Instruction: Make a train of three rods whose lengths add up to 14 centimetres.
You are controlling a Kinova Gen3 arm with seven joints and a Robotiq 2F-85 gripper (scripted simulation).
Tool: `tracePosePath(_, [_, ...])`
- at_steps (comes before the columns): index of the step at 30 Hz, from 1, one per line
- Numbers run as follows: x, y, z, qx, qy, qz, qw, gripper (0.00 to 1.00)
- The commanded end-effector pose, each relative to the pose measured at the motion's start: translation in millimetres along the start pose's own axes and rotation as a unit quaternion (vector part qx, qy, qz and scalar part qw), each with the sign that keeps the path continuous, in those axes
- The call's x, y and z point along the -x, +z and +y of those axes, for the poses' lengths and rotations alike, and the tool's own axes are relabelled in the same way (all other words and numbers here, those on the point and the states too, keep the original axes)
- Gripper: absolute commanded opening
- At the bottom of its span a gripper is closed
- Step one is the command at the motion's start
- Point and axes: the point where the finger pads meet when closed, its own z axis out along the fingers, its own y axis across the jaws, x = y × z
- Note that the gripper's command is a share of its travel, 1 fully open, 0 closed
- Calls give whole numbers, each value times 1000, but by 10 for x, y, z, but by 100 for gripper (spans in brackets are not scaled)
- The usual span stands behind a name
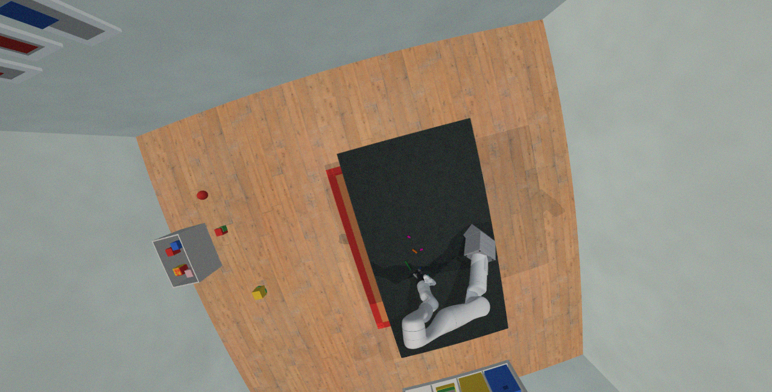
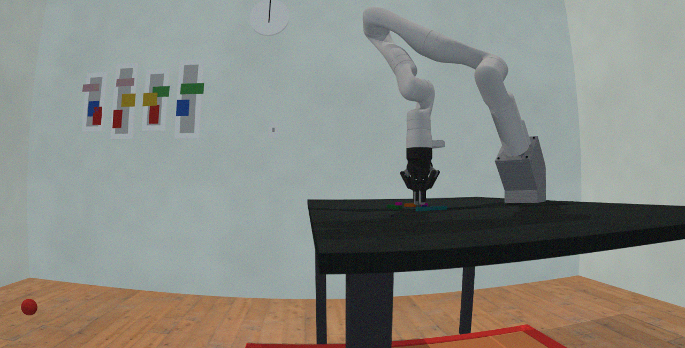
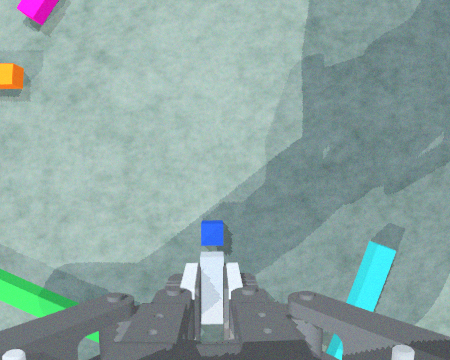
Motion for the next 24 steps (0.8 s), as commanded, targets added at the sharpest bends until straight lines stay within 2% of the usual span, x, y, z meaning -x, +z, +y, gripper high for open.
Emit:
tracePosePath(1, [0, 2, -1, 0, 0, 0, 1000, 5])
tracePosePath(24, [0, 119, -1, 0, 0, 0, 1000, 5])
